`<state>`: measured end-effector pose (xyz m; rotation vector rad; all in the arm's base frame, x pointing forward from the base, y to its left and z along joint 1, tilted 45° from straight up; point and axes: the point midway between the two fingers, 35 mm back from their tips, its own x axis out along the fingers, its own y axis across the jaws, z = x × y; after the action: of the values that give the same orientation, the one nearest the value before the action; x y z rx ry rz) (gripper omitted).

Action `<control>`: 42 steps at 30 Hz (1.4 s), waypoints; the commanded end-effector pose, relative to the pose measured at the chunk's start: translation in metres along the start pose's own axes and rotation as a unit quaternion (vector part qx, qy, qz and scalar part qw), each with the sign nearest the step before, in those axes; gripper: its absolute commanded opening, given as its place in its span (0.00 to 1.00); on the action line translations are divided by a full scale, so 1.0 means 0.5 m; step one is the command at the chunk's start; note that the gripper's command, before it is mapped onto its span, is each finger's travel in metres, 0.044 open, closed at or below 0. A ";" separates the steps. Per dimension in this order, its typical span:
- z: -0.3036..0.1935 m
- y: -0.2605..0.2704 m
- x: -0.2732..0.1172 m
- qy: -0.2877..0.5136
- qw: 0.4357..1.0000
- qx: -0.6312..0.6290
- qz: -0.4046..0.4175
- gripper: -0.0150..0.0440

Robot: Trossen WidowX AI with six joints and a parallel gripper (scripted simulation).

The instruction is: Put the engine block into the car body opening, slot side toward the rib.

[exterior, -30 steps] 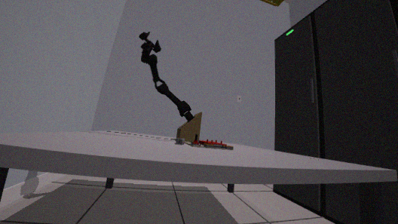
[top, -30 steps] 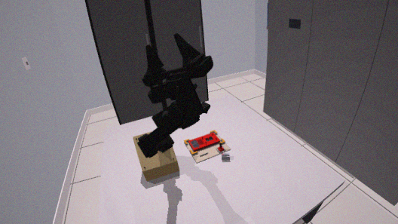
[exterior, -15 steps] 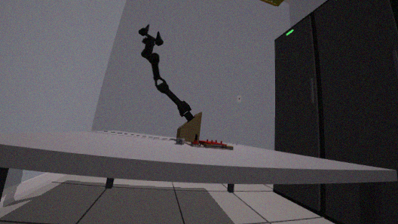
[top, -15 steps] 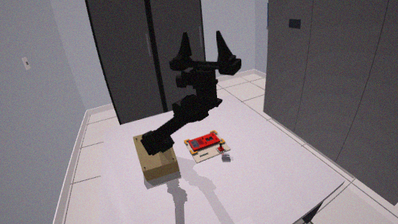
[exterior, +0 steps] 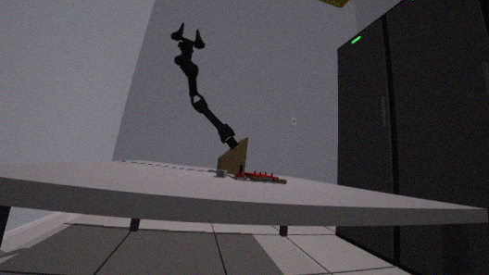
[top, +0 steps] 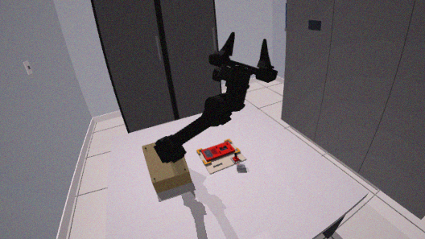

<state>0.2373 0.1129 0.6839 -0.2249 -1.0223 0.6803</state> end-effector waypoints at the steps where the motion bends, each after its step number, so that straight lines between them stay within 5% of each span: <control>1: -0.048 -0.016 -0.002 0.031 0.999 -0.013 -0.021 1.00; 22: -0.336 -0.070 -0.071 0.243 0.961 -0.100 -0.086 1.00; 42: -0.558 -0.092 -0.209 0.451 0.866 -0.205 -0.070 1.00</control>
<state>0.4488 0.0549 0.5009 -0.7090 -0.3001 0.1688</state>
